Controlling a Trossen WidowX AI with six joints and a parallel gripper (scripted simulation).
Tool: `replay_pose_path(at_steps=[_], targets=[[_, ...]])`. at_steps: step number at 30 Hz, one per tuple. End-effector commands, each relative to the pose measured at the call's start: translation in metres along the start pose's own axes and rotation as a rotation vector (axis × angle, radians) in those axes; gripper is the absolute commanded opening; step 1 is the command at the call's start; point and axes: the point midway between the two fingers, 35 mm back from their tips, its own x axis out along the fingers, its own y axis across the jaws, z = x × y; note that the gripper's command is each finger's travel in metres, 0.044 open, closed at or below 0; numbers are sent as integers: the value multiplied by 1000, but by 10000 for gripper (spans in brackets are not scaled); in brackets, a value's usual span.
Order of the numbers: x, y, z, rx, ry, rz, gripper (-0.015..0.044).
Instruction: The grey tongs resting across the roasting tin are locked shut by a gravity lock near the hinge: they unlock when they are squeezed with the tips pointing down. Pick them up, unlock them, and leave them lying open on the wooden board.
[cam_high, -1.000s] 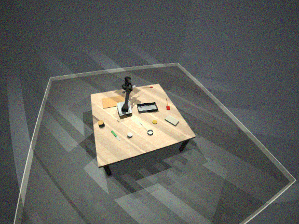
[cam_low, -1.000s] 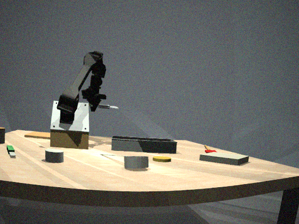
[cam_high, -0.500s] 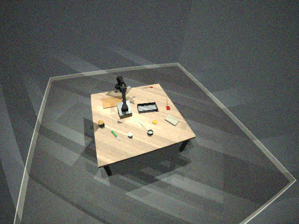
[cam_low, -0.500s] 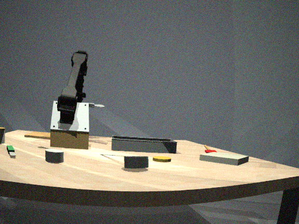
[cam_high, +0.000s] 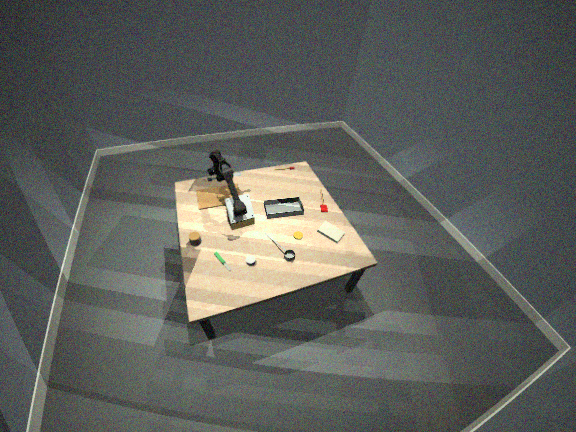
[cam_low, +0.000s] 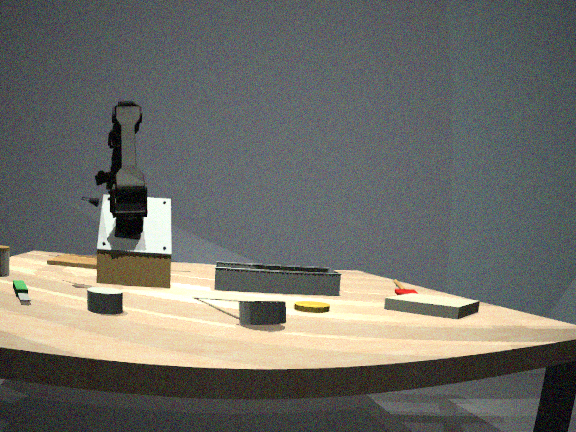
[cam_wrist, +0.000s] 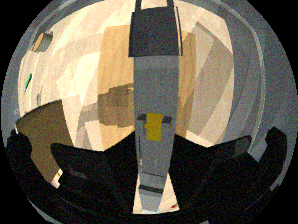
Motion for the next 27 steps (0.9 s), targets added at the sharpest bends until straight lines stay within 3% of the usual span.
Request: replay_pose_path(at_steps=[1, 13, 27], targets=[[5, 0, 24, 57, -5, 7, -150], [6, 2, 24, 57, -48, 20, -150], [-10, 7, 16, 44, -648, 83, -150]])
